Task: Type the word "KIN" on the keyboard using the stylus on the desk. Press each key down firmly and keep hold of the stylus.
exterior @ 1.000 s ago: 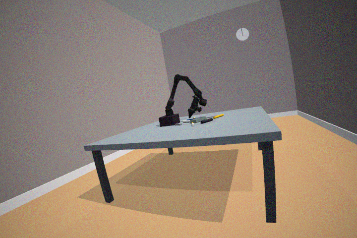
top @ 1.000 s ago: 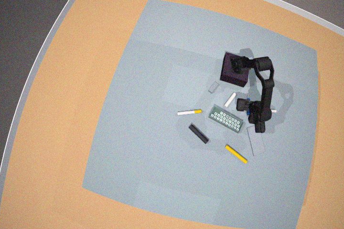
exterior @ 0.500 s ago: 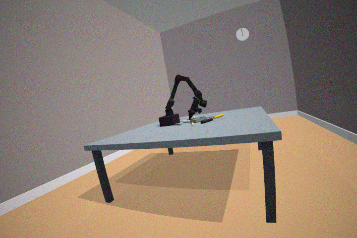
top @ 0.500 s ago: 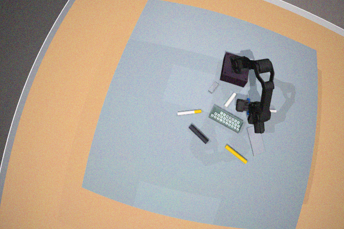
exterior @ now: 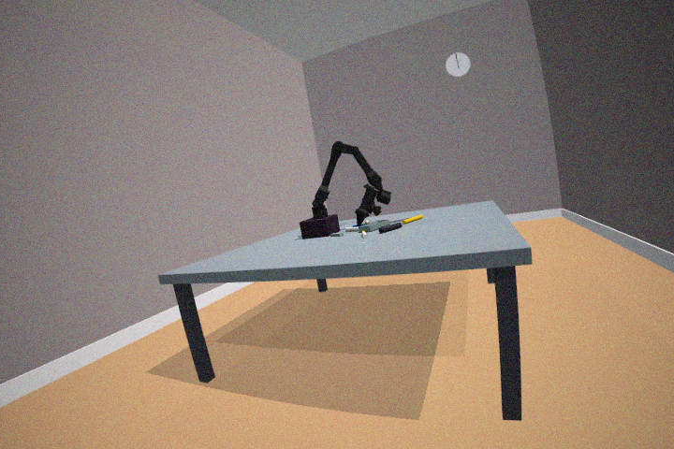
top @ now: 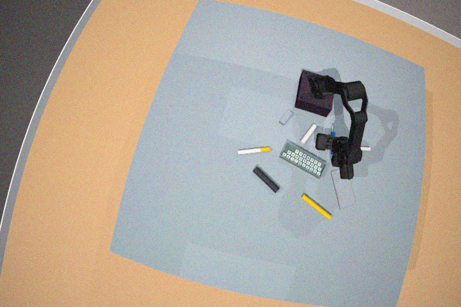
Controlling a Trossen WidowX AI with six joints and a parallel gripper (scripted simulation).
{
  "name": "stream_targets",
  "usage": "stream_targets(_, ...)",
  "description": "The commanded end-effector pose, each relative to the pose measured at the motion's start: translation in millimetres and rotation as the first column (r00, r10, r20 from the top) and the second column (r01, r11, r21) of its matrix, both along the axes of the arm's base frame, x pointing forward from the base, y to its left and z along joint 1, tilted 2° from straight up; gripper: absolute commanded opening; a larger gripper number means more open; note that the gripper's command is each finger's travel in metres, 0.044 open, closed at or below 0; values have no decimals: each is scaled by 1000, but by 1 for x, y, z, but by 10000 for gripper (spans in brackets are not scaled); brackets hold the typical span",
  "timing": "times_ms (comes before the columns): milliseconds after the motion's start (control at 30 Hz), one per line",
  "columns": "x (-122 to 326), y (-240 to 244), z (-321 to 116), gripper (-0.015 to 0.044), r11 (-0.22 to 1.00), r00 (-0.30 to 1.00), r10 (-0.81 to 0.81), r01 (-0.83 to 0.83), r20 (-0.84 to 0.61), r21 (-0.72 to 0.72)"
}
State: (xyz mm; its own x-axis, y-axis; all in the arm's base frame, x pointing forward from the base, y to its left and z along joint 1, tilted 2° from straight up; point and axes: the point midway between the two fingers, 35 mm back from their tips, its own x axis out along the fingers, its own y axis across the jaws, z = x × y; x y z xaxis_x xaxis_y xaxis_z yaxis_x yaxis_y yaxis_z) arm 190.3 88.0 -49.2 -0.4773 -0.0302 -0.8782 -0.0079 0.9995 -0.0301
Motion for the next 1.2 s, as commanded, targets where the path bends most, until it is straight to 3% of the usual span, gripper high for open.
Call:
stream_targets(0,0,0,0,45,1000,1000,0,0,1,0)
stream_targets(133,0,0,0,0,1000,1000,0,0,1,0)
stream_targets(400,0,0,3,0,1000,1000,0,0,1,0)
stream_targets(867,-1,1,50,0,1000,1000,1,-1,1,-1)
stream_targets(1167,15,-12,44,0,988,990,-62,43,127,149)
